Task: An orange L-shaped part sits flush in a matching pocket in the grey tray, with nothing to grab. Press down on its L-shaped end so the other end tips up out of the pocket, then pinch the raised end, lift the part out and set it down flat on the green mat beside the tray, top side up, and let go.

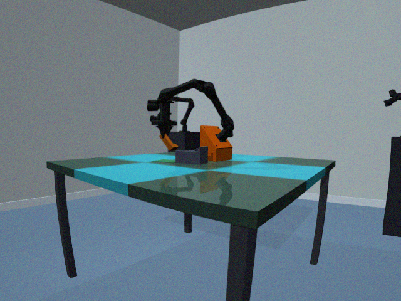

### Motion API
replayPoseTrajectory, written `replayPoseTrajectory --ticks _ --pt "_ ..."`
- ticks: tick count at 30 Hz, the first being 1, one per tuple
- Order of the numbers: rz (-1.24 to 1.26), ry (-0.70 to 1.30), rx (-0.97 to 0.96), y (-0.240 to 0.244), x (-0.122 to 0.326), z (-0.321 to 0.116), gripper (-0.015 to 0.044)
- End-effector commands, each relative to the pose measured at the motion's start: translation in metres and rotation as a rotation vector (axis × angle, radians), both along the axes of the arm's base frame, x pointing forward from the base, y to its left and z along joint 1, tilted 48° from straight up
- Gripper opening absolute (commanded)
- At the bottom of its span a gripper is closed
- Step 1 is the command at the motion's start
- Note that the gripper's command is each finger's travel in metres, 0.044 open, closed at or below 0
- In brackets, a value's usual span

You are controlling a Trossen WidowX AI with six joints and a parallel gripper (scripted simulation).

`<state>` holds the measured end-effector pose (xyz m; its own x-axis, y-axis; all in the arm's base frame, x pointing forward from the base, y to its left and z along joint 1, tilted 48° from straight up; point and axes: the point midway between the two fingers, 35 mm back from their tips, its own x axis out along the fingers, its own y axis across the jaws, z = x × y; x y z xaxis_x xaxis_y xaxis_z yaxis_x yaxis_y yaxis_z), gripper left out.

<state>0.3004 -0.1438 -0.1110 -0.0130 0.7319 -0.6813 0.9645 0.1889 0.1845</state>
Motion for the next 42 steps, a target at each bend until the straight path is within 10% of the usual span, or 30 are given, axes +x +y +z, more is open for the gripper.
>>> replayPoseTrajectory --ticks 1,42 --pt "-0.006 0.006 0.008 0.007 -0.002 -0.005 0.0000" --pt "-0.006 0.006 0.010 0.043 -0.002 -0.037 0.0000"
